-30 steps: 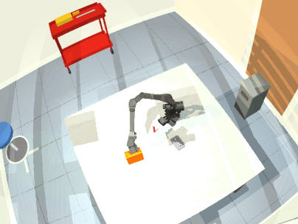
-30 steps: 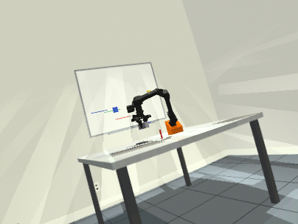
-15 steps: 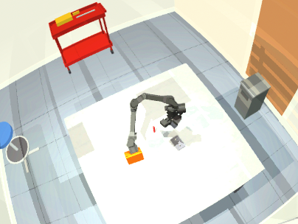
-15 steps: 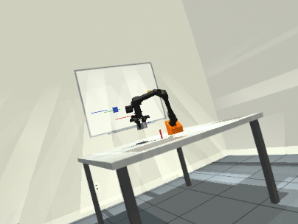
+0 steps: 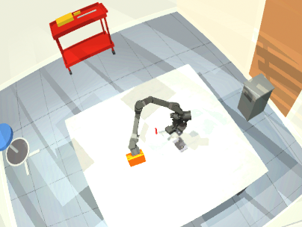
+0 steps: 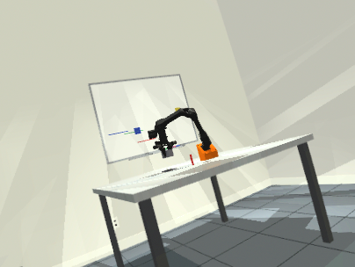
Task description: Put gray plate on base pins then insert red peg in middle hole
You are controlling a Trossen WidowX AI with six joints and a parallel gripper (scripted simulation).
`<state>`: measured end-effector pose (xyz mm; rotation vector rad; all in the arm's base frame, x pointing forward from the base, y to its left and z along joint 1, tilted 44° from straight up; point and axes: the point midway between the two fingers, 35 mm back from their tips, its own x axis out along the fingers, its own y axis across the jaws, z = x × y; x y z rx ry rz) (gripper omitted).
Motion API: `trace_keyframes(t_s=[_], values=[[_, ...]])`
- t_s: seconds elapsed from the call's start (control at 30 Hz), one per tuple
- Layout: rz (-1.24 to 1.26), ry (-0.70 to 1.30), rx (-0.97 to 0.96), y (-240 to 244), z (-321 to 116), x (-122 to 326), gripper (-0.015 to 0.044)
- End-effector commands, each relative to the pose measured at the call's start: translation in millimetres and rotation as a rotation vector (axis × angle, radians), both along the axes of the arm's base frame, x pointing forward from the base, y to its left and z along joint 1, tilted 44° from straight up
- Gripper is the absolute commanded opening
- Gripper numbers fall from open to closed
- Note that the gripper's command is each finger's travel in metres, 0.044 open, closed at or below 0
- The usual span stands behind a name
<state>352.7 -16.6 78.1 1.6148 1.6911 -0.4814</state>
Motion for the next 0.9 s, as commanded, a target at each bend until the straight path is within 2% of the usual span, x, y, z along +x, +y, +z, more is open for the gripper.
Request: trace_keyframes(t_s=[0.0,0.87], values=[[-0.012,0.015,-0.002,-3,-12,-1,0.0000],[-0.081,0.085,0.007,-22,-88,-7,0.0000]])
